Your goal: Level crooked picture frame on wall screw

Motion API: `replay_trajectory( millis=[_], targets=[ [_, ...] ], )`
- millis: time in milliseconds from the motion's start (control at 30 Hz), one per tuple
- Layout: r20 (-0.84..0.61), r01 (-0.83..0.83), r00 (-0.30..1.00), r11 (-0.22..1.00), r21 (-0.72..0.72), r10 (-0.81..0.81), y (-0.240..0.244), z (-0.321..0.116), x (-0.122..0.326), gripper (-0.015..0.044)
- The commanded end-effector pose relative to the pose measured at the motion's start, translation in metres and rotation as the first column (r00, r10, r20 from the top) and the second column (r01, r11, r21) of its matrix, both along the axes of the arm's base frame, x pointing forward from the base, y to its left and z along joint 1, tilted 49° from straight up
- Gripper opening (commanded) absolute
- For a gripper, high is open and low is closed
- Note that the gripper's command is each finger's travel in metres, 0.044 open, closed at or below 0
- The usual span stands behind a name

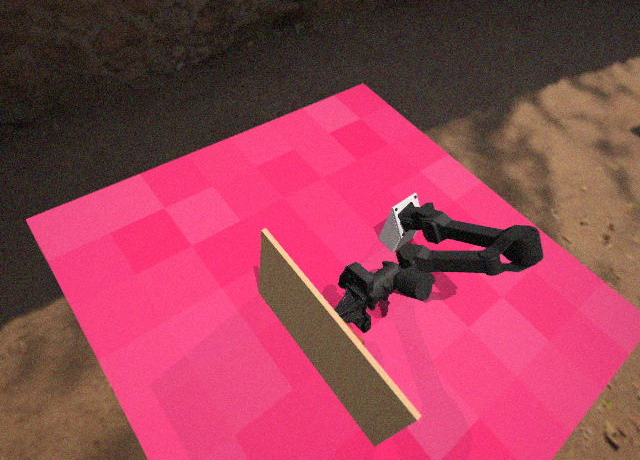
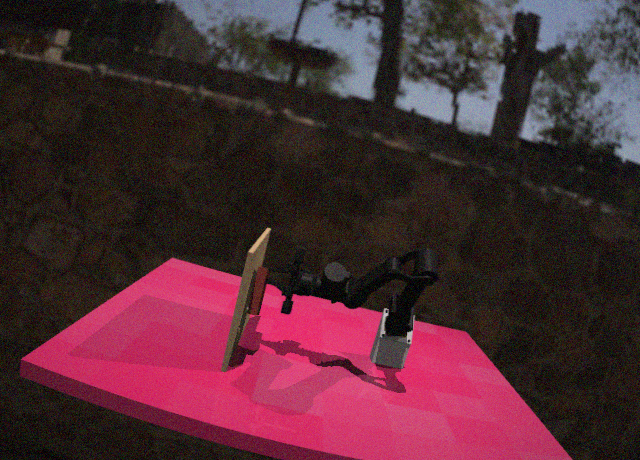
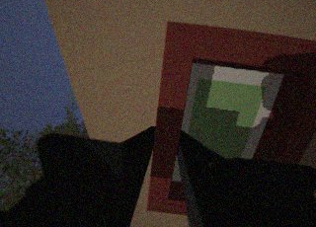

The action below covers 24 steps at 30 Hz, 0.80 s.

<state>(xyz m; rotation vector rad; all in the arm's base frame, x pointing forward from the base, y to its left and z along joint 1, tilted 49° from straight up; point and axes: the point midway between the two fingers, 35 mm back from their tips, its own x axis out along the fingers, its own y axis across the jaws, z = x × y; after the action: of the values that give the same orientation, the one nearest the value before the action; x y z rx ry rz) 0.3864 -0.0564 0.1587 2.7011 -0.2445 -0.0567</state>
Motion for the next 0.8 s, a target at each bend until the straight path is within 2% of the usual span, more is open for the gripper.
replay_trajectory(
  millis=[0,767],
  targets=[
    [-0.008,-0.002,1.000,0.999,-0.046,0.001,0.0005,0.0000,0.0001,0.0000],
    [-0.032,-0.004,0.999,0.986,-0.166,-0.002,-0.0002,0.0009,-0.0001,0.0000]
  ],
)
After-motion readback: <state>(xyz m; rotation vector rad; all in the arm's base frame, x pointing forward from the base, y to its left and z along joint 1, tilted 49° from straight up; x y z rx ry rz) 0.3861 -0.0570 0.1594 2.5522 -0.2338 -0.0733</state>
